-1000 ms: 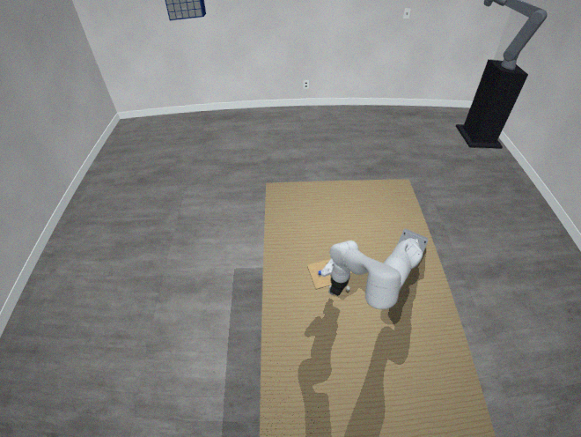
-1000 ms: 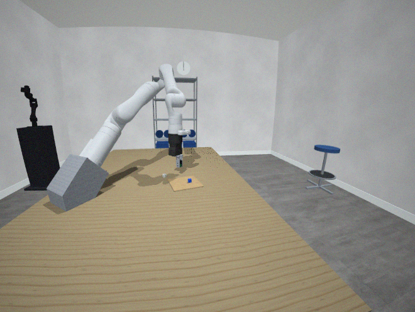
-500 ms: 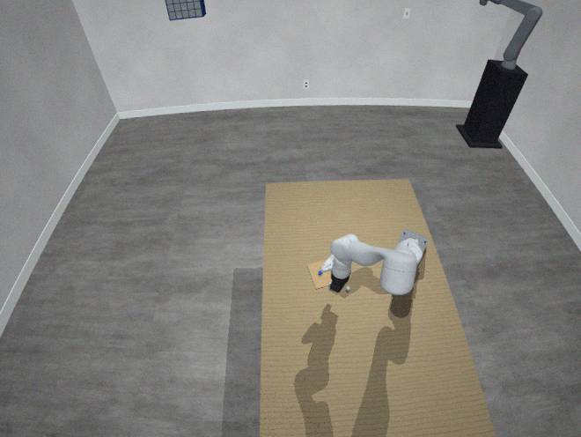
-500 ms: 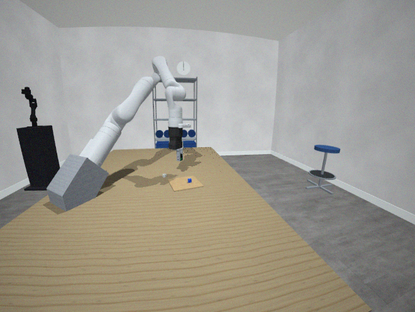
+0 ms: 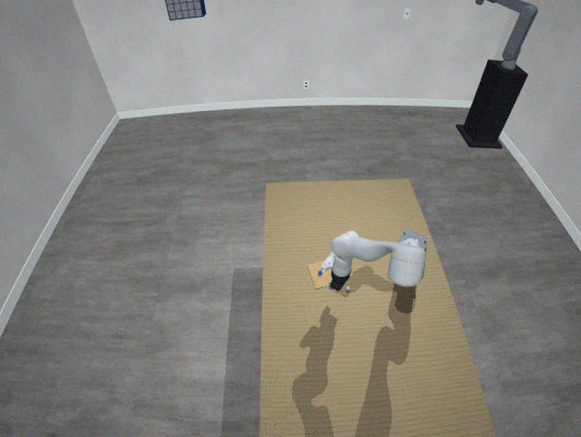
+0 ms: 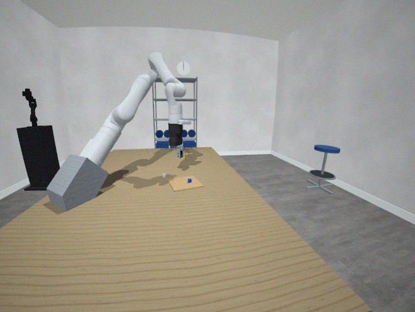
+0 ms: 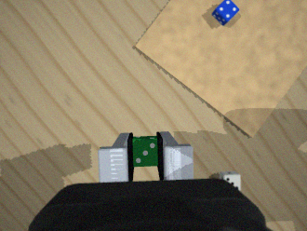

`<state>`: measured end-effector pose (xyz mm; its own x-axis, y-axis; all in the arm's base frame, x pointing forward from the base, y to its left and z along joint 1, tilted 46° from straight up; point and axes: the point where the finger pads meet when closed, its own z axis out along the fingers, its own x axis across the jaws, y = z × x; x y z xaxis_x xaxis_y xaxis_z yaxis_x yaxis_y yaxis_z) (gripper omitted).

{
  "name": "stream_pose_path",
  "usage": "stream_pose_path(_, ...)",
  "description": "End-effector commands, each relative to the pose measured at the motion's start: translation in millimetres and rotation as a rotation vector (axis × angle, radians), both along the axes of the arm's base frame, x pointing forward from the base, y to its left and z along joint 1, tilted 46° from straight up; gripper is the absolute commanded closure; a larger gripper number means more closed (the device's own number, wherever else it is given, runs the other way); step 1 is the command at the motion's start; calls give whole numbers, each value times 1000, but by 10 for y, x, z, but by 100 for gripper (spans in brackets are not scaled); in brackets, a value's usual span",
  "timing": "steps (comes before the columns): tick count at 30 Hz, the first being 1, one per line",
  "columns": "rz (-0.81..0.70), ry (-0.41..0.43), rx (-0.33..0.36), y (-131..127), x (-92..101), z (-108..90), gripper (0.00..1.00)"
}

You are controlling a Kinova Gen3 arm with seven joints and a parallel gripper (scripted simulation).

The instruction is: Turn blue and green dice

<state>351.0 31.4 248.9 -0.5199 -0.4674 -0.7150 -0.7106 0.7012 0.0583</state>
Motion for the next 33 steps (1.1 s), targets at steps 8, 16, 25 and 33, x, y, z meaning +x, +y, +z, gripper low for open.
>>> stream_pose_path(8,-2,-8,3,-28,-11,59,66)
stream_pose_path(16,-2,-8,3,-29,-12,60,66)
stream_pose_path(25,8,-21,-7,-57,-10,68,66)
stream_pose_path(33,92,-126,-86,-305,4,107,66)
